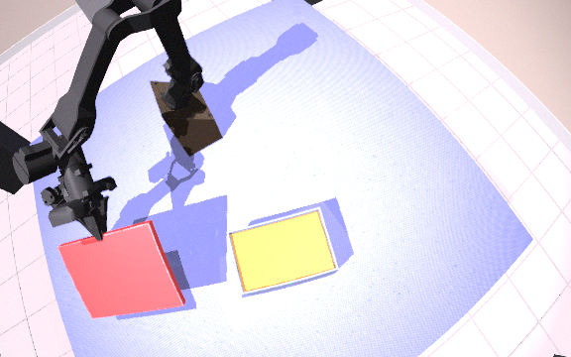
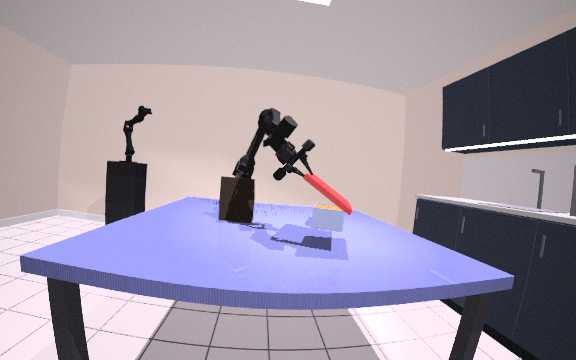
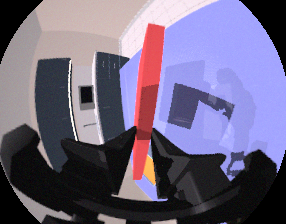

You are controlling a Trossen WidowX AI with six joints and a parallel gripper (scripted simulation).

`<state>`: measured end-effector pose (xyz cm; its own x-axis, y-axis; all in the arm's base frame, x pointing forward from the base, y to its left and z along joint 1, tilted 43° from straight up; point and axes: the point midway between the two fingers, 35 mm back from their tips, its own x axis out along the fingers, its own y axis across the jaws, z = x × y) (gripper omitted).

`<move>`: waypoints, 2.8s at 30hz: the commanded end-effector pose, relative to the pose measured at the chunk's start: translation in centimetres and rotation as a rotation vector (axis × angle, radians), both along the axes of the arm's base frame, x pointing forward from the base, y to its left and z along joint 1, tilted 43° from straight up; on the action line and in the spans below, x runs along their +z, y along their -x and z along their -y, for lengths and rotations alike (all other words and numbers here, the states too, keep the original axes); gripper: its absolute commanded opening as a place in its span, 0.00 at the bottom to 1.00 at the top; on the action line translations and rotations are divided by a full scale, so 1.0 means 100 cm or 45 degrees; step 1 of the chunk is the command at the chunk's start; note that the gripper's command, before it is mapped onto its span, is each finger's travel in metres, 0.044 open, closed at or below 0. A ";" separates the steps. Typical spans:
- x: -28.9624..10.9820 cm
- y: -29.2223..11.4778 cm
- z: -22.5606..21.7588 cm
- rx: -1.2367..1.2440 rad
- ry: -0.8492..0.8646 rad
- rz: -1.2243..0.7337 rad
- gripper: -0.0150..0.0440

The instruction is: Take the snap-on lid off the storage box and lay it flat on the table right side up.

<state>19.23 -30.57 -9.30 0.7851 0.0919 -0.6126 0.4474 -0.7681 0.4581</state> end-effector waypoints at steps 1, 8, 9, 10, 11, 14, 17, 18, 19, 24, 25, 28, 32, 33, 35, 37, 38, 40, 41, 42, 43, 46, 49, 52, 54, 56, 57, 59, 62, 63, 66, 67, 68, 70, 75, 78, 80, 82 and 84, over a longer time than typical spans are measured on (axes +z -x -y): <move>-0.003 0.004 0.010 0.000 0.014 0.015 0.25; -0.006 0.005 0.009 0.000 0.014 0.015 0.25; -0.006 0.005 0.008 0.000 0.014 0.015 0.25; -0.007 0.005 0.007 0.000 0.014 0.015 0.25; -0.007 0.004 0.006 0.000 0.014 0.015 0.25; -0.009 0.004 0.002 0.000 0.014 0.016 0.25; -0.012 0.003 -0.002 0.000 0.013 0.016 0.25; -0.013 0.003 -0.002 0.000 0.013 0.016 0.25; -0.014 0.002 -0.003 0.000 0.013 0.016 0.25; -0.016 0.002 -0.006 0.000 0.013 0.016 0.25; -0.017 0.002 -0.006 0.000 0.013 0.016 0.25; -0.019 0.001 -0.008 0.000 0.013 0.016 0.25; -0.021 0.001 -0.010 0.000 0.013 0.016 0.25; -0.022 0.000 -0.010 0.000 0.013 0.016 0.25; -0.023 0.000 -0.011 0.000 0.013 0.016 0.25; -0.024 0.000 -0.012 0.000 0.013 0.016 0.25; -0.025 0.000 -0.013 0.000 0.013 0.016 0.25; -0.026 -0.001 -0.014 0.000 0.013 0.016 0.25; -0.027 -0.001 -0.014 0.000 0.013 0.016 0.25; -0.027 -0.001 -0.015 0.000 0.013 0.016 0.25; -0.028 -0.001 -0.015 0.000 0.013 0.016 0.25; -0.030 -0.001 -0.017 0.000 0.013 0.017 0.25; -0.031 -0.002 -0.019 0.000 0.013 0.017 0.25; -0.033 -0.002 -0.020 0.000 0.013 0.017 0.25; -0.034 -0.003 -0.021 0.000 0.013 0.017 0.25; -0.036 -0.003 -0.022 0.000 0.013 0.017 0.25; -0.036 -0.003 -0.023 0.000 0.013 0.017 0.25; -0.037 -0.003 -0.024 0.000 0.013 0.017 0.25; -0.039 -0.004 -0.025 0.000 0.012 0.017 0.25; -0.040 -0.004 -0.026 0.000 0.012 0.017 0.25; -0.042 -0.004 -0.027 0.000 0.012 0.017 0.25; -0.042 -0.004 -0.028 0.000 0.012 0.017 0.25; -0.043 -0.005 -0.029 0.000 0.012 0.017 0.25; -0.044 -0.005 -0.030 0.000 0.012 0.017 0.25; -0.047 -0.006 -0.032 0.000 0.012 0.017 0.25; -0.049 -0.006 -0.034 0.000 0.012 0.017 0.25; -0.050 -0.006 -0.035 0.000 0.012 0.017 0.25; -0.051 -0.007 -0.036 0.000 0.012 0.017 0.25; -0.052 -0.007 -0.037 0.000 0.012 0.018 0.25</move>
<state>19.87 -27.03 -14.33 0.7922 0.0889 -0.6038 0.4438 -0.7631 0.4698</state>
